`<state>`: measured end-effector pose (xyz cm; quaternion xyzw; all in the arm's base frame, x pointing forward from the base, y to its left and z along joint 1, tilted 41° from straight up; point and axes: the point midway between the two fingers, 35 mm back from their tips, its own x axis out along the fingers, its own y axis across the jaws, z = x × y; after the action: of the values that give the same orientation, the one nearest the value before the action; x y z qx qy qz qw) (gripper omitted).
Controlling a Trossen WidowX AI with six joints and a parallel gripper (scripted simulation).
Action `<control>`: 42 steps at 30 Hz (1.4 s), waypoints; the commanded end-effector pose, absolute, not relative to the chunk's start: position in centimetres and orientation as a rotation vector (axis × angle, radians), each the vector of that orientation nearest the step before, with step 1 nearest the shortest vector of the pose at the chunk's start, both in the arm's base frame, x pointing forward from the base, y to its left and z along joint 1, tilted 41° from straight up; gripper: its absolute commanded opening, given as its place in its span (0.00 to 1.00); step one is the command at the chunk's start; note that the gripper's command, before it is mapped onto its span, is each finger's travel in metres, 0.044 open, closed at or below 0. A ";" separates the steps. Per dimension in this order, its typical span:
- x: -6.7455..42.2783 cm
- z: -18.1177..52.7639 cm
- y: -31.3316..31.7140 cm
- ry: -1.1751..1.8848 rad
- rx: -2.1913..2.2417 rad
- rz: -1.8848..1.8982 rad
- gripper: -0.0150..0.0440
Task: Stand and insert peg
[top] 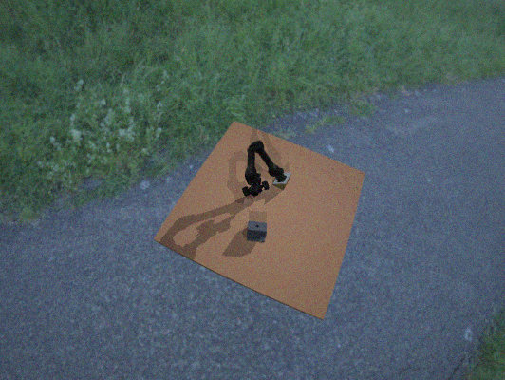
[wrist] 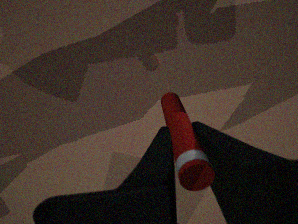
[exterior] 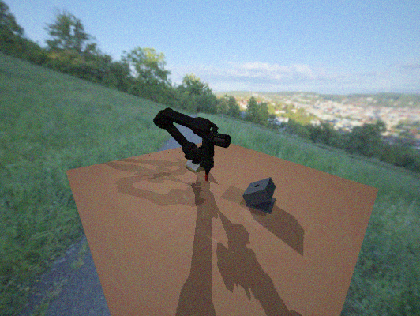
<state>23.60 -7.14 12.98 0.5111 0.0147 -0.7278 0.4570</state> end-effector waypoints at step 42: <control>30.5 13.4 -1.4 0.215 1.339 -1.489 0.25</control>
<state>29.82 -1.94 13.65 0.5587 0.0795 -0.6357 0.5267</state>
